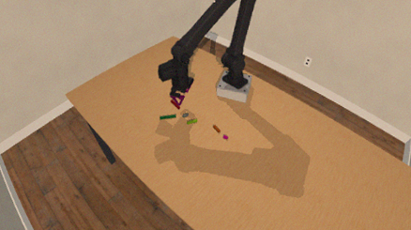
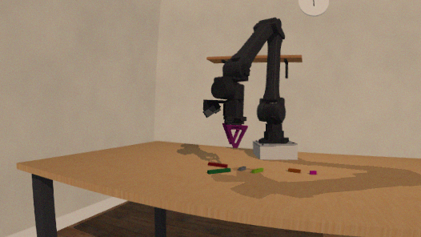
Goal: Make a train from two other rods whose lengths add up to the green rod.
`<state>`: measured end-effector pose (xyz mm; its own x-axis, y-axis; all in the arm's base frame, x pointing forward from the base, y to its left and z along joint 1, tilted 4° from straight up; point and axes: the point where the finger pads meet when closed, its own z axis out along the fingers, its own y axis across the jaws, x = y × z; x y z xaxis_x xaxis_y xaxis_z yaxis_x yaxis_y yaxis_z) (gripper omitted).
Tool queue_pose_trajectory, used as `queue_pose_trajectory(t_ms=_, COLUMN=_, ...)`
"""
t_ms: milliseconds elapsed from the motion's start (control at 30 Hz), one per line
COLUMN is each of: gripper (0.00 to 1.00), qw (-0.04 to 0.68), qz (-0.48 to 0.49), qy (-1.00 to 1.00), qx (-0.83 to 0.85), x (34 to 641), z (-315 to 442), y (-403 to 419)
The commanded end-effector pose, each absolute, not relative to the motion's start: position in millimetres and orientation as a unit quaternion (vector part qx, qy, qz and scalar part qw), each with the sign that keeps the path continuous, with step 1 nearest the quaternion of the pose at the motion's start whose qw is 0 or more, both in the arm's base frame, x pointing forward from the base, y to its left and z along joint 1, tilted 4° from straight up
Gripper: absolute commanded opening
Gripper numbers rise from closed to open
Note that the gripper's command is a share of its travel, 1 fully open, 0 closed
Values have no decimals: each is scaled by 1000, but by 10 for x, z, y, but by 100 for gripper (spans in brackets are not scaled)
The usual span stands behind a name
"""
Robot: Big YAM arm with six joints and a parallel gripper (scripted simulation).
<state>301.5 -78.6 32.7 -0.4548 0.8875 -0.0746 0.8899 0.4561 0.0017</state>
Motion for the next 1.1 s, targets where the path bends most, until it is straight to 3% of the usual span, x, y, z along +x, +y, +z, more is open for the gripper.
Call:
queue_pose_trajectory(t_ms=0, gripper=100, qw=46, qz=-15, qy=883, qx=466, x=3213, z=437, y=-892)
queue_pose_trajectory(t_ms=1067, gripper=100, qw=38, qz=-27, qy=982, qx=185, x=3199, z=429, y=-965)
